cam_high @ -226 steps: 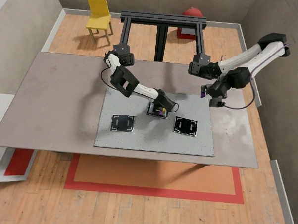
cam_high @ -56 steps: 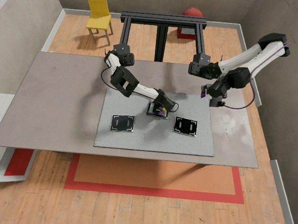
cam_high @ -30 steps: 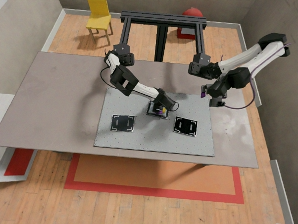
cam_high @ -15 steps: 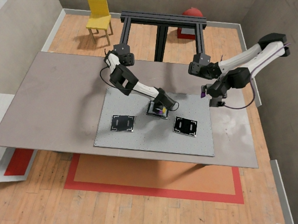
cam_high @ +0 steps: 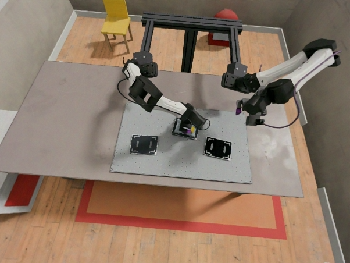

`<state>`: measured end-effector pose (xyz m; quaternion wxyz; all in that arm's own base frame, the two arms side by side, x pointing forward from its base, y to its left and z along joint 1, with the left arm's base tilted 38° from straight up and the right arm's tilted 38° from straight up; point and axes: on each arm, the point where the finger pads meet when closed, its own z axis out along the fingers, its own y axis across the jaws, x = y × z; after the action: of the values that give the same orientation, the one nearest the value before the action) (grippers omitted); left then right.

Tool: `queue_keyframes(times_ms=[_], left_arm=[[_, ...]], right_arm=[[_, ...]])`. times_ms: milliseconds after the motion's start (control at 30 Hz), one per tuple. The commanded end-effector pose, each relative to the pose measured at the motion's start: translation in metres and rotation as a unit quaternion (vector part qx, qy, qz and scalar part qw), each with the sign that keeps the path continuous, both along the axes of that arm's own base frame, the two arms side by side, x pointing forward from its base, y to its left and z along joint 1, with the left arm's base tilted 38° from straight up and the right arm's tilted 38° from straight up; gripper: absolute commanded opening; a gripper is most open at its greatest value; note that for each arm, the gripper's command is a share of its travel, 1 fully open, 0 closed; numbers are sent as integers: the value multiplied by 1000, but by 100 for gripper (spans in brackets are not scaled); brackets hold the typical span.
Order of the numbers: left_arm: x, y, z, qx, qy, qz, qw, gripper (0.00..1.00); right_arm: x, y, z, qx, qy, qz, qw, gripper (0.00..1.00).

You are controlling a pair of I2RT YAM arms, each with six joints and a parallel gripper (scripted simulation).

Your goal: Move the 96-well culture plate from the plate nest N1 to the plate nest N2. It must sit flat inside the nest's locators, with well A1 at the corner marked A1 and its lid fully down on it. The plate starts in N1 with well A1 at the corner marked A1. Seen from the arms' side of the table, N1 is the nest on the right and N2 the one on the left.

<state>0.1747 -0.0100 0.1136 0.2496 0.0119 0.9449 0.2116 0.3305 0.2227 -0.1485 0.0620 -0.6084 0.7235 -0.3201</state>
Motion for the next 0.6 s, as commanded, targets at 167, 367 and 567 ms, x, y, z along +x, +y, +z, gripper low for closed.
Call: queue_keyframes(times_ms=[167, 367, 567], left_arm=[[2, -2, 2, -7, -5, -2, 1000, 100], [2, -2, 2, -7, -5, -2, 1000, 100], [2, -2, 2, -7, -5, -2, 1000, 100]], right_arm=[[2, 8, 7, 7, -6, 3, 1000, 100], [-4, 24, 26, 15, -14, 12, 1000, 100], [-11, 31, 40, 18, -16, 11, 1000, 100]])
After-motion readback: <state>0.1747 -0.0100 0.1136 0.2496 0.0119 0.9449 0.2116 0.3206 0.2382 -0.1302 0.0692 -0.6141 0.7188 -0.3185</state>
